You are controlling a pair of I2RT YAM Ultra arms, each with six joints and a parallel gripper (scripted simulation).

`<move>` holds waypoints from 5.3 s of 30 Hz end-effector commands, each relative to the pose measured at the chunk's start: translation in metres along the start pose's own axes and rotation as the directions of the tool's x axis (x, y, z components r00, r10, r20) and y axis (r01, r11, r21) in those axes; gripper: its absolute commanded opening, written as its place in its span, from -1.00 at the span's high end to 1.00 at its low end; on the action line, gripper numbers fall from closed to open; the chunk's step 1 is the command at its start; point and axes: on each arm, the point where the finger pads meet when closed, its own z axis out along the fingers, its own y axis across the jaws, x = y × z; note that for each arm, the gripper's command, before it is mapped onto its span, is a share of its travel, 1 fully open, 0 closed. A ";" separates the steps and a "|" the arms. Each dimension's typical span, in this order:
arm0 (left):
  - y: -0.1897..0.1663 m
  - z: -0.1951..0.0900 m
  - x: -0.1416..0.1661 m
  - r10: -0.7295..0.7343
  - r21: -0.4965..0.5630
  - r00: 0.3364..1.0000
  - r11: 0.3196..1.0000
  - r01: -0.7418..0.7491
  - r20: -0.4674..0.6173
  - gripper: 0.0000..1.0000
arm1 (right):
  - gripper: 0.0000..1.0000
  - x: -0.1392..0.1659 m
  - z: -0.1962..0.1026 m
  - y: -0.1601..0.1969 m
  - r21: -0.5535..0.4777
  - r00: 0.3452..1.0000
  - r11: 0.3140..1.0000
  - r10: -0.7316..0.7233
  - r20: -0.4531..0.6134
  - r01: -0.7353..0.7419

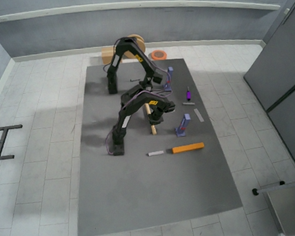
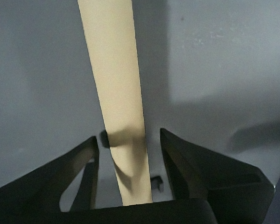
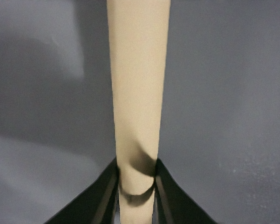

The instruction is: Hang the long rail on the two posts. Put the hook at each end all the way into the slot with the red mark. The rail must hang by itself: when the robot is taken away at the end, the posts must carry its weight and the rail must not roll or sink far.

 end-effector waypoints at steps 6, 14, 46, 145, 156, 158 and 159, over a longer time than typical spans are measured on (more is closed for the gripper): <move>-0.002 0.001 -0.001 0.000 0.007 1.000 1.000 0.000 0.004 0.04 | 1.00 -0.001 -0.002 0.003 0.004 1.000 1.000 0.000 0.018 0.000; -0.002 0.001 -0.001 0.000 0.007 1.000 1.000 0.000 0.004 0.30 | 0.62 -0.001 -0.002 0.000 0.007 1.000 1.000 0.000 0.009 0.000; 0.000 -0.002 -0.001 0.000 0.006 1.000 1.000 0.000 0.004 0.64 | 0.62 -0.001 -0.005 0.001 0.008 1.000 1.000 0.000 0.009 0.000; 0.030 -0.070 -0.003 0.056 -0.979 0.998 0.203 -0.024 -0.013 0.64 | 0.62 0.000 -0.072 -0.013 0.980 0.997 0.195 0.065 0.030 -0.042; 0.040 -0.080 -0.009 0.075 -0.996 0.995 0.073 0.053 0.058 0.64 | 0.62 -0.002 -0.068 -0.023 0.994 0.997 0.092 0.056 0.060 -0.065; 0.040 -0.080 -0.009 0.075 -0.996 0.995 0.073 0.053 0.058 0.64 | 0.62 -0.002 -0.068 -0.023 0.994 0.997 0.092 0.056 0.060 -0.065; 0.042 -0.068 -0.007 0.068 -0.995 0.997 0.095 0.030 0.036 0.64 | 0.62 -0.001 -0.061 -0.025 0.993 0.997 0.108 0.059 0.049 -0.055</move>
